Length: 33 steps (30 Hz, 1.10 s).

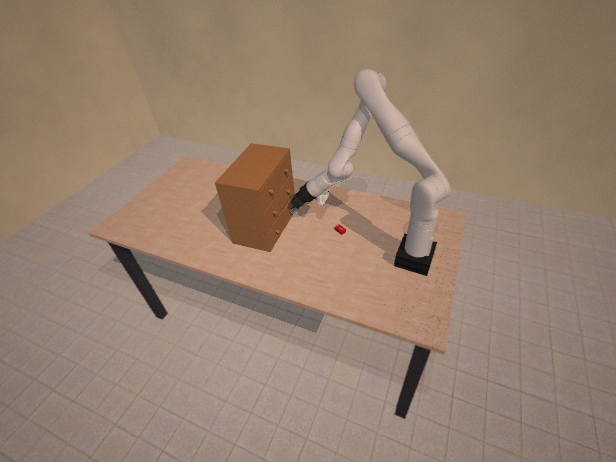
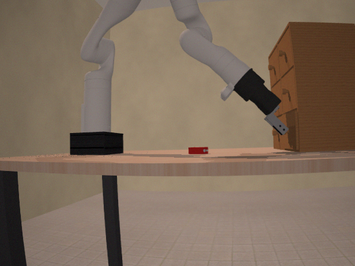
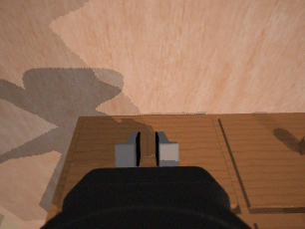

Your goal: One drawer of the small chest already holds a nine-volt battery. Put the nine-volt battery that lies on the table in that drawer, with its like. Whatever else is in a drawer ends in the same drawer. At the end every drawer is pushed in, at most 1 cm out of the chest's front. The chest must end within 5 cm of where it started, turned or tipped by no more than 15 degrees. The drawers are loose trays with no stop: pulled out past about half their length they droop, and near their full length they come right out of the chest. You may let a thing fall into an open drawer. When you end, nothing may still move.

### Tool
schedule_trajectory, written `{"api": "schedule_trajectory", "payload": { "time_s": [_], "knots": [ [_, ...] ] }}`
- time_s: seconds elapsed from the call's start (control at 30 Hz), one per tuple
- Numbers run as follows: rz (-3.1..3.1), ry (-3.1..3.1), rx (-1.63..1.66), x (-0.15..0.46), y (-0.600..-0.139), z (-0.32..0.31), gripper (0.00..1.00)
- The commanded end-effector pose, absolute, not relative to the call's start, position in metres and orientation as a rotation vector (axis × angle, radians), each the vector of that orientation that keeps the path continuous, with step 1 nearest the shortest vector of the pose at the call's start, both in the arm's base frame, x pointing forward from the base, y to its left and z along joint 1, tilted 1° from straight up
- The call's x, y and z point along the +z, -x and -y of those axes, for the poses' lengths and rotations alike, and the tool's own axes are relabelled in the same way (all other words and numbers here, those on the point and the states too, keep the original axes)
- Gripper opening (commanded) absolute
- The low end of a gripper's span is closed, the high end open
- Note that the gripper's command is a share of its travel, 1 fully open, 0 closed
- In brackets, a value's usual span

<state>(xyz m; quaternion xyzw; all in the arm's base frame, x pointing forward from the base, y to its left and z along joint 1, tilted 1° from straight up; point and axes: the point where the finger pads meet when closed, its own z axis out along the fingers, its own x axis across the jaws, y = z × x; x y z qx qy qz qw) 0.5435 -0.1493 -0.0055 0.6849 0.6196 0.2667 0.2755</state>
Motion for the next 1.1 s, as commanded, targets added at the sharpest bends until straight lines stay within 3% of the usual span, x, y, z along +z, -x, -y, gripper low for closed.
{"api": "schedule_trajectory", "payload": {
  "time_s": [0.0, 1.07],
  "knots": [
    [-1.664, -1.839, 0.717, -0.005, -0.543, 0.150, 0.37],
    [-1.664, -1.839, 0.717, -0.005, -0.527, 0.148, 0.37]
  ]
}}
